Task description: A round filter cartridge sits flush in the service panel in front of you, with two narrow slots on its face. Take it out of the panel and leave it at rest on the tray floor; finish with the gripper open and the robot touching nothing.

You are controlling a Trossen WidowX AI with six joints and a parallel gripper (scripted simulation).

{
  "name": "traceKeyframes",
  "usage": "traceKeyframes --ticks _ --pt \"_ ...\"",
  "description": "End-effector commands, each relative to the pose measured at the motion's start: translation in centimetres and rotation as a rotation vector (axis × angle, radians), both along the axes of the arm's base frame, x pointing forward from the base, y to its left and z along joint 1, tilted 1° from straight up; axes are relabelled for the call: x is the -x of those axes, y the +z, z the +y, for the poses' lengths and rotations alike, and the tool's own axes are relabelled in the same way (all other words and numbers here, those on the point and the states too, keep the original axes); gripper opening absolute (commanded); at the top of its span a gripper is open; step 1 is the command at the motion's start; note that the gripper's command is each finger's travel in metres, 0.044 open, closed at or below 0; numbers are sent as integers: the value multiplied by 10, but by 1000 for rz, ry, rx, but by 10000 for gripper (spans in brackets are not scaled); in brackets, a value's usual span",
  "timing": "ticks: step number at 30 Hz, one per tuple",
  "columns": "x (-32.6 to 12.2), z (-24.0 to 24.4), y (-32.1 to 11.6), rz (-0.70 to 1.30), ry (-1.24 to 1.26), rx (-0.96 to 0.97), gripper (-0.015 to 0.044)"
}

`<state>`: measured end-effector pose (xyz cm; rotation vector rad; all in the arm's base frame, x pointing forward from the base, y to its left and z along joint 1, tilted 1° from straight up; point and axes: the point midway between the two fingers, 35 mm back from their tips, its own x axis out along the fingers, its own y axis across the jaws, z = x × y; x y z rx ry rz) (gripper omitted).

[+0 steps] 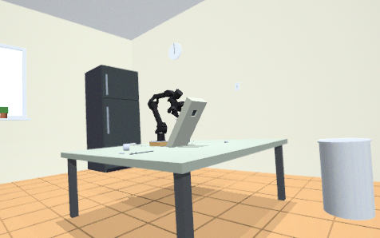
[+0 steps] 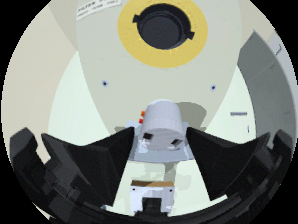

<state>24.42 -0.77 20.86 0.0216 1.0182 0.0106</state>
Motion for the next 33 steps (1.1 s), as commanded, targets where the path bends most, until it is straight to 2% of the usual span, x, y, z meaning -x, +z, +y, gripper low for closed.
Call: traceKeyframes --ticks 1,12,19,25,33 --pt "0 0 0 0 0 0 265" --pt "0 0 0 0 0 0 191" --pt "-5 0 8 0 0 0 8" --pt "-14 -1 21 -1 -1 0 0" --pt "-3 -2 47 0 -1 1 0"
